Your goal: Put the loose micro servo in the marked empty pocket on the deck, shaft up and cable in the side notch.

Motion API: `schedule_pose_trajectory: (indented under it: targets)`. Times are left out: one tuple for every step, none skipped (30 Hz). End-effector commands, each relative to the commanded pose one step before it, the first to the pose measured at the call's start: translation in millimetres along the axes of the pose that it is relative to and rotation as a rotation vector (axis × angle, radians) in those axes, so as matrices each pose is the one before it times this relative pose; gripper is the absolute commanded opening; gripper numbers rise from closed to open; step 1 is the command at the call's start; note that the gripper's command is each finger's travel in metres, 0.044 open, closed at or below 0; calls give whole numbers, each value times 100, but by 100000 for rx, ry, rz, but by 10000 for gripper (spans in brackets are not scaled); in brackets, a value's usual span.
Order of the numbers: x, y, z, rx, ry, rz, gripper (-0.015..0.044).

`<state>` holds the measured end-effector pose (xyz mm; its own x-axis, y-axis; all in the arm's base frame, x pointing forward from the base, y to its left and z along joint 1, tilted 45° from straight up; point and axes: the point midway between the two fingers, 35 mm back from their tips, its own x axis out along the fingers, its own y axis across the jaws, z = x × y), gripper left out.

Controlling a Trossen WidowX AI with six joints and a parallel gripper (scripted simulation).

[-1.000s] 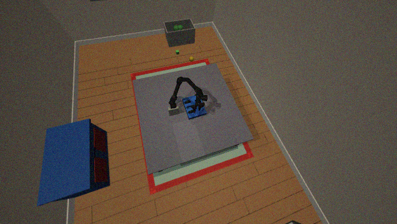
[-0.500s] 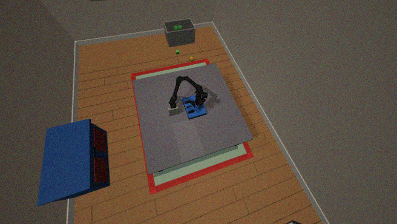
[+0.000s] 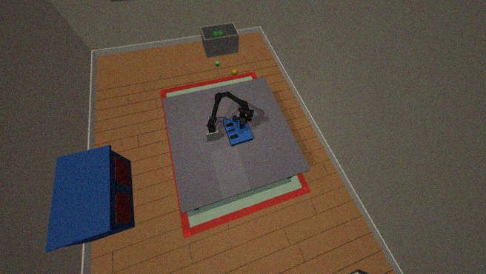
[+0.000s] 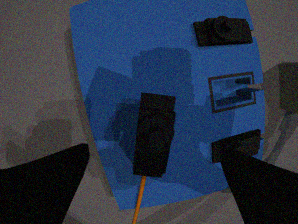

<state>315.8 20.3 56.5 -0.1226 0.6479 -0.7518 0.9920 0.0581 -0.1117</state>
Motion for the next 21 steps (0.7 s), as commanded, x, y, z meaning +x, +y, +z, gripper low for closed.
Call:
schedule_pose_trajectory:
  targets:
    - [-515, 119, -1785, 7862, 6607, 1285, 440]
    - [-15, -4, -90, 451, 363, 28, 440]
    - [0, 0, 0, 0, 0, 0, 440]
    - [0, 0, 0, 0, 0, 0, 440]
    - [0, 0, 0, 0, 0, 0, 440]
    - [105, 5, 1, -9, -2, 7, 440]
    - [222, 9, 0, 0, 0, 5, 440]
    - [284, 8, -1, -1, 2, 5, 440]
    - [369, 6, -1, -11, 1, 7, 440]
    - [483, 0, -4, -1, 19, 1, 440]
    - [574, -11, -7, -3, 34, -5, 440]
    - [297, -11, -4, -2, 22, -5, 440]
    - [175, -8, -3, -2, 15, -4, 440]
    - [64, -3, -1, -1, 6, -2, 440]
    - [25, 1, 0, 0, 0, 0, 440]
    - [50, 2, 0, 0, 0, 1, 440]
    - [77, 2, 0, 0, 0, 1, 440]
    - [96, 3, 0, 0, 1, 1, 440]
    - [117, 3, 0, -1, 1, 2, 440]
    - [137, 3, 0, -1, 2, 1, 440]
    - [152, 2, -1, -1, 3, 1, 440]
